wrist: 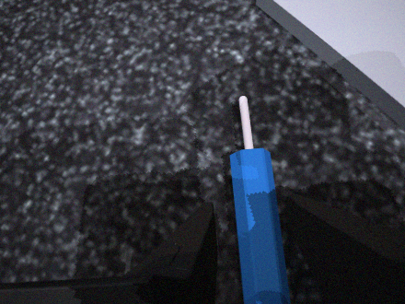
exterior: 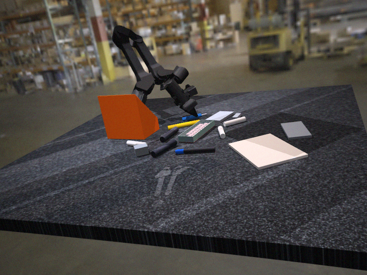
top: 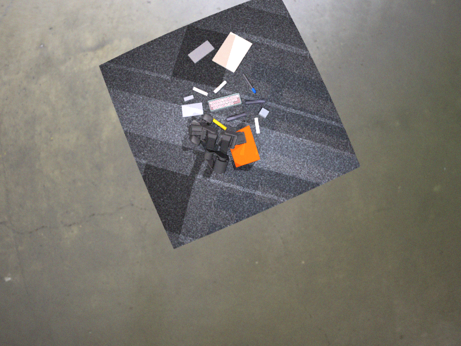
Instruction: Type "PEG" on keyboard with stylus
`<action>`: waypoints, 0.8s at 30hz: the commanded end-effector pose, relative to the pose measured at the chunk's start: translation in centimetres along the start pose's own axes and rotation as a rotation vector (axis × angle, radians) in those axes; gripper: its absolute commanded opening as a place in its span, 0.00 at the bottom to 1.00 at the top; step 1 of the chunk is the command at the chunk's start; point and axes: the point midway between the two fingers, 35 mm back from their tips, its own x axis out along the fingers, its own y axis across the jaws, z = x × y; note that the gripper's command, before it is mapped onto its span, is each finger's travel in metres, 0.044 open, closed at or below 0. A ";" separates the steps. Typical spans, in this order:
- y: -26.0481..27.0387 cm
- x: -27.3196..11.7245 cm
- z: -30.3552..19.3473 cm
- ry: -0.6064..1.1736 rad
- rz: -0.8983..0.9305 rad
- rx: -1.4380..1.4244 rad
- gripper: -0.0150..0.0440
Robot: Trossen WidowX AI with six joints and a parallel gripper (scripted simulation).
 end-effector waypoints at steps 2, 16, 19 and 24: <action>-0.2 0.2 -0.4 0.007 -0.009 0.010 0.51; -0.1 0.2 -0.3 0.007 -0.003 0.003 0.38; -0.1 0.2 -0.3 0.007 -0.003 0.003 0.27; -0.1 0.2 -0.3 0.007 -0.003 0.003 0.25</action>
